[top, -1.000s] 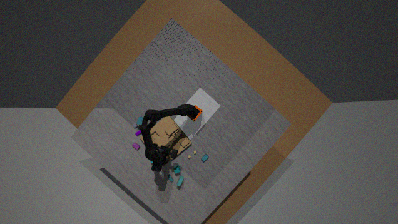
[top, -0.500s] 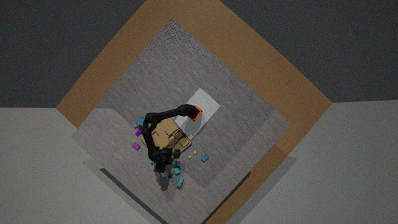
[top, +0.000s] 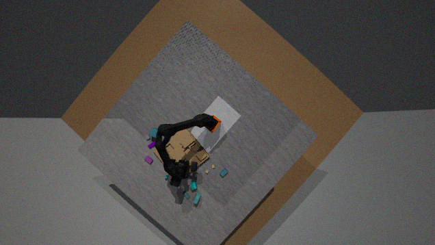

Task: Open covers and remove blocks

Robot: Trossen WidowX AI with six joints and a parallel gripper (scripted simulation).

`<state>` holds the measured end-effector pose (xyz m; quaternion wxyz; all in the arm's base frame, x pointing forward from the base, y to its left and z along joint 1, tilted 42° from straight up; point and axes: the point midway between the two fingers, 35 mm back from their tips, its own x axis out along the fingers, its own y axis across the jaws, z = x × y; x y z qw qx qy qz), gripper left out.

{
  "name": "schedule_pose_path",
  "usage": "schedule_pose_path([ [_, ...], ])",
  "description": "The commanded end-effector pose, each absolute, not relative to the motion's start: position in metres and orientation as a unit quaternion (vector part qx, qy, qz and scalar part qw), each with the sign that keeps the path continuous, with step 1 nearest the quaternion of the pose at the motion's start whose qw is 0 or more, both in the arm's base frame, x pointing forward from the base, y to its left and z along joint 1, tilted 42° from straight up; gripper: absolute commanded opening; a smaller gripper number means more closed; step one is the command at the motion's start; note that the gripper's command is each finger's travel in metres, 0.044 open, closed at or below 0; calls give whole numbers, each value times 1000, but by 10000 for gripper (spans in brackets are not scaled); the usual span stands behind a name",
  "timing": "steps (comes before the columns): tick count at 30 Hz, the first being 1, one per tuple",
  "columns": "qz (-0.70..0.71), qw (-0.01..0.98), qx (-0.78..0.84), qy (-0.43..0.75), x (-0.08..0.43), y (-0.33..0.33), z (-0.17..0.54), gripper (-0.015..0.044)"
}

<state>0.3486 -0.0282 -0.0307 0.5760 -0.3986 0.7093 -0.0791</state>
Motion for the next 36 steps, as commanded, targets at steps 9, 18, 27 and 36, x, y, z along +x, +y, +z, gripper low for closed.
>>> schedule_pose_path([
  [9, -80, 575, -401, 709, 349, -34, -36, 0],
  [18, -80, 575, -401, 709, 357, -37, -38, 0],
  [27, -80, 575, -400, 709, 357, -34, -36, 0],
  [36, -79, 574, -400, 710, 356, -29, -30, 53],
])
